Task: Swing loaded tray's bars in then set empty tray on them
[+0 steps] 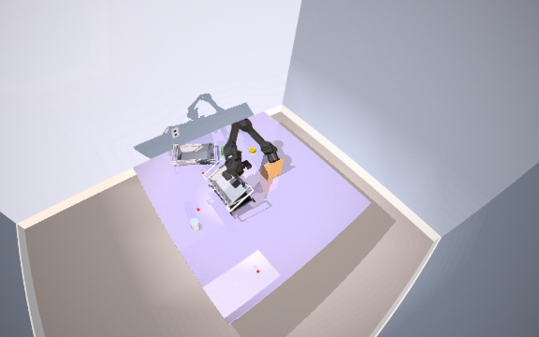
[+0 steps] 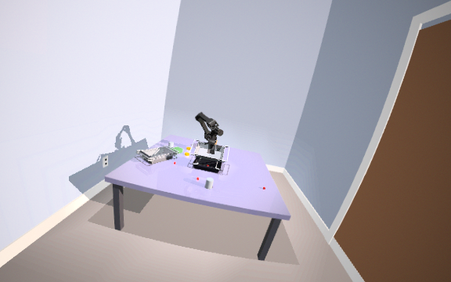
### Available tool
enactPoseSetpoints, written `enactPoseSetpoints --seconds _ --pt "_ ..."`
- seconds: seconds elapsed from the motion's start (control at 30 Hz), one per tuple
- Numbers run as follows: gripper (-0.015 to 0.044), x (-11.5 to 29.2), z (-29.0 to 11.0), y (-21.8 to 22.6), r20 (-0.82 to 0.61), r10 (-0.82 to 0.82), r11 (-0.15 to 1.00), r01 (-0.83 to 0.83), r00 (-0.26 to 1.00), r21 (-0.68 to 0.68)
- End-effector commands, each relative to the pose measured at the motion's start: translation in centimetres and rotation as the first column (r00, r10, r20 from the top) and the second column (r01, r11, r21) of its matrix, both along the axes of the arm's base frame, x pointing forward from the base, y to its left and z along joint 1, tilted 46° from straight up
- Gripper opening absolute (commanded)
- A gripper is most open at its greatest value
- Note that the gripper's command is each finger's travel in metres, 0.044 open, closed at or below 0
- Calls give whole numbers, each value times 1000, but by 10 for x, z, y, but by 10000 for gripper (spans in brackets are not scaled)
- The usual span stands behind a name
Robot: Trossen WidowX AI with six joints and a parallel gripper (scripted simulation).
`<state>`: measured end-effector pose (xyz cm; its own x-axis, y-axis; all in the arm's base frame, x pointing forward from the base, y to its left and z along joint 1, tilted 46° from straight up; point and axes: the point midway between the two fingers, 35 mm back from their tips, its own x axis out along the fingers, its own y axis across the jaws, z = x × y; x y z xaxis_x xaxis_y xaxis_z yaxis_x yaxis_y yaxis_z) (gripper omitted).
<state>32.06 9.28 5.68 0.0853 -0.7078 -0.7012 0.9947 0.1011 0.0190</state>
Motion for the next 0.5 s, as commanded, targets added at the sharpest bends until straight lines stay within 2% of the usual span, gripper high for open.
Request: enactPoseSetpoints --seconds 0.0,0.47 --pt "0 0 4 3 15 13 1000 -13 1000 -1" --pt "0 1 -2 -2 15 13 1000 -13 1000 -1"
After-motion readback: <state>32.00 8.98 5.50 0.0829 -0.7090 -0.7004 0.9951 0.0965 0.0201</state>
